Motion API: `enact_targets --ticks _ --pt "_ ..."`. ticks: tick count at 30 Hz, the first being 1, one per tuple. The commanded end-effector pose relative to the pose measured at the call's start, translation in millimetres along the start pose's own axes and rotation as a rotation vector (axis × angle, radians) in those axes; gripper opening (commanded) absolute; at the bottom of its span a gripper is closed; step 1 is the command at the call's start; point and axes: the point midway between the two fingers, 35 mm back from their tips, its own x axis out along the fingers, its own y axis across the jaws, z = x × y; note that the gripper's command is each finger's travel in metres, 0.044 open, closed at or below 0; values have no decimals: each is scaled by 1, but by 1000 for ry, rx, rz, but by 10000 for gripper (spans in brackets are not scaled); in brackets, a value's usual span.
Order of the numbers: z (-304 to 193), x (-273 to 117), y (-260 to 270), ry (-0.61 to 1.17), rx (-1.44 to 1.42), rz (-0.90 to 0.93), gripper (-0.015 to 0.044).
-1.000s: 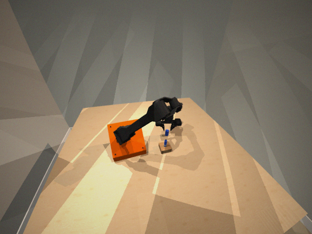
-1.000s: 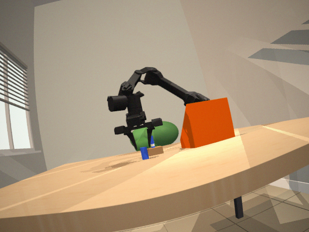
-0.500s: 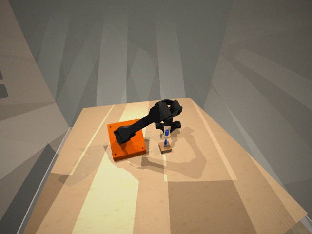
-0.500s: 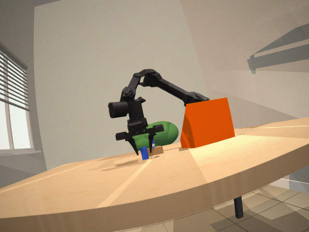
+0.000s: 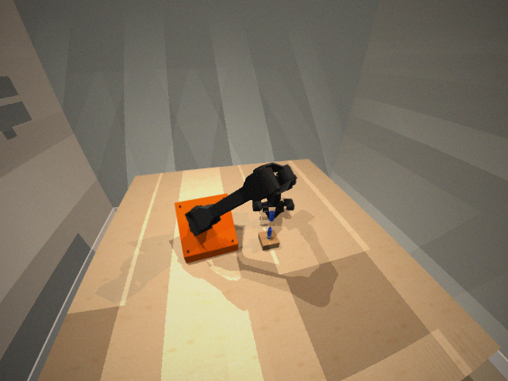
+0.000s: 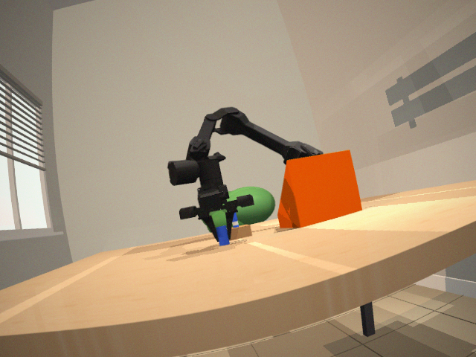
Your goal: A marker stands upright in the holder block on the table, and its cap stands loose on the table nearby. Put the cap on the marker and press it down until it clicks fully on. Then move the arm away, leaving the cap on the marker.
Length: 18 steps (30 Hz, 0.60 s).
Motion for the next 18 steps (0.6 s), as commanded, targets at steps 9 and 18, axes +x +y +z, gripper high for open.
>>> enact_targets --ticks 9,18 --pt "2 -15 -3 -9 23 -17 0" --pt "2 -41 -1 -5 7 -9 0"
